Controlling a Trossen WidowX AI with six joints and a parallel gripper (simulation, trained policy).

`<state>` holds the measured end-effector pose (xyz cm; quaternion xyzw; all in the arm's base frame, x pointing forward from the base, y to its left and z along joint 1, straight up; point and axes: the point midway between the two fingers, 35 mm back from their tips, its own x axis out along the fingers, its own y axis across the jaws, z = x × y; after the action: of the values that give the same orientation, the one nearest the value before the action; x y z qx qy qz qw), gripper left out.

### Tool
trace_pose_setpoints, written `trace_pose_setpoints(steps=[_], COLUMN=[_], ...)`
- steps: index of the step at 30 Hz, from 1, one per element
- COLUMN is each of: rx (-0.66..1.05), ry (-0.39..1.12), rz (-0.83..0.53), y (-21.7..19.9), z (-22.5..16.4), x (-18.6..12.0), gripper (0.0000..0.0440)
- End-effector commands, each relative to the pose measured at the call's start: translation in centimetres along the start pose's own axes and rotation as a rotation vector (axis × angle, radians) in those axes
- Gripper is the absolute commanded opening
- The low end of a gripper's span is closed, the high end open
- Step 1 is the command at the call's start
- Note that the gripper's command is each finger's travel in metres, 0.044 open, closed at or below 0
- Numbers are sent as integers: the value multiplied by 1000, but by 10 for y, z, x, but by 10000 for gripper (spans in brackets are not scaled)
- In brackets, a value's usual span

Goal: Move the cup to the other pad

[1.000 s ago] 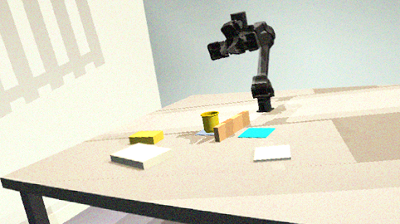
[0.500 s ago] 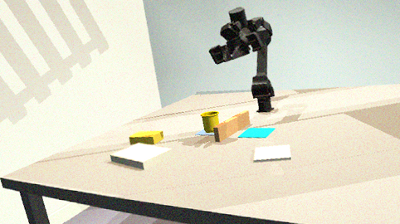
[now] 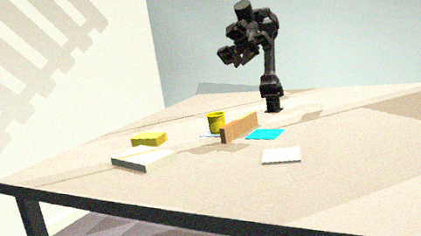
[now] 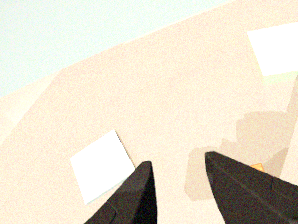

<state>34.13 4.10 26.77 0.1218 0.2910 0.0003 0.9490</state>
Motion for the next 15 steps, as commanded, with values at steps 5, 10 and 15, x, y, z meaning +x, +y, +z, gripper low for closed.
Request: trace_pose_setpoints(steps=[5,10,15], rx=[12,11,6], ry=[107,183,258], rz=[-39,-68,-98], y=[-1,-4,-8], z=[-7,-13,-20], x=[6,10,12], gripper=[105,112,125])
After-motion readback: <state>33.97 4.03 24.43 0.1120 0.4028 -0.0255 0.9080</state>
